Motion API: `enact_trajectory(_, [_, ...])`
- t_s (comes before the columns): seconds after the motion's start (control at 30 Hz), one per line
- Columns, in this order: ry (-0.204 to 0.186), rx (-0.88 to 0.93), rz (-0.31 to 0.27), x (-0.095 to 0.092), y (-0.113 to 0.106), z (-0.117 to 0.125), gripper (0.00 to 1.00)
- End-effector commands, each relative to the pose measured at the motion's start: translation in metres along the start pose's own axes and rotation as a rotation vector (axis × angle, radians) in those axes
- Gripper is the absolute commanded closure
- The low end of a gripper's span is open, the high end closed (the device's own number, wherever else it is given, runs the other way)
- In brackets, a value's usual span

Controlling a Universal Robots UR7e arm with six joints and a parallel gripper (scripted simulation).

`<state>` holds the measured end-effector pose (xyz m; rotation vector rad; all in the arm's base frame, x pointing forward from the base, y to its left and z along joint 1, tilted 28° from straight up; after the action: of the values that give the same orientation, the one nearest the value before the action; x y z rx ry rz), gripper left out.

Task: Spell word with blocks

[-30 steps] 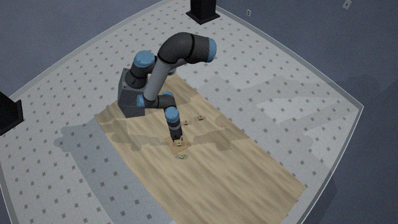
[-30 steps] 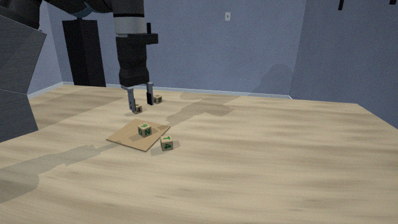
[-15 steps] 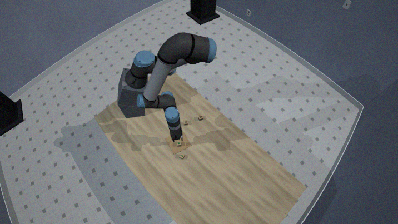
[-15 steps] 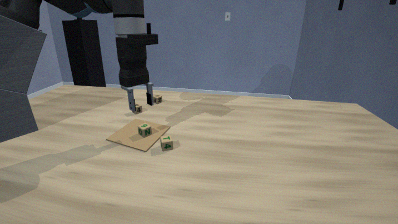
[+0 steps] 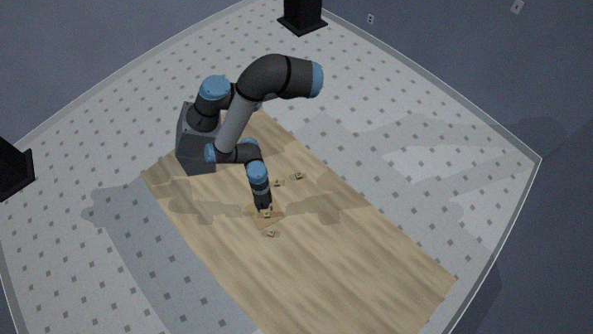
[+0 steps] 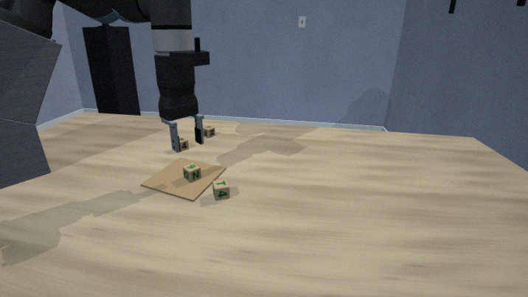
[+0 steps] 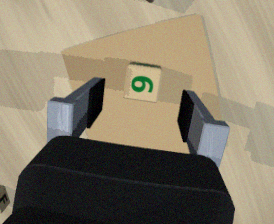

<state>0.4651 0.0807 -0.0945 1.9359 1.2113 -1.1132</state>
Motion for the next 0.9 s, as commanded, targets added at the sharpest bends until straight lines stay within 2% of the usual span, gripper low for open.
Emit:
enact_trajectory(0.0, [0.0,-0.002,0.004,0.007,0.002,-0.001,0.0])
enact_trajectory(0.37, [0.0,-0.002,0.004,0.025,0.002,-0.002,0.0])
enact_trajectory(0.87, [0.0,-0.002,0.004,0.04,0.002,-0.002,0.0])
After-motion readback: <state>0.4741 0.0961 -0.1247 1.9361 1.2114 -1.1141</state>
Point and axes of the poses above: the point where the finger pads meet when closed, its own x axis out along the fingers, its own z axis across the jaws, y = z × x, the point moved 1 cm from there along -x, back along the fingers, and after that the axes turned 8 degrees about -x, right-handed, at the moved point
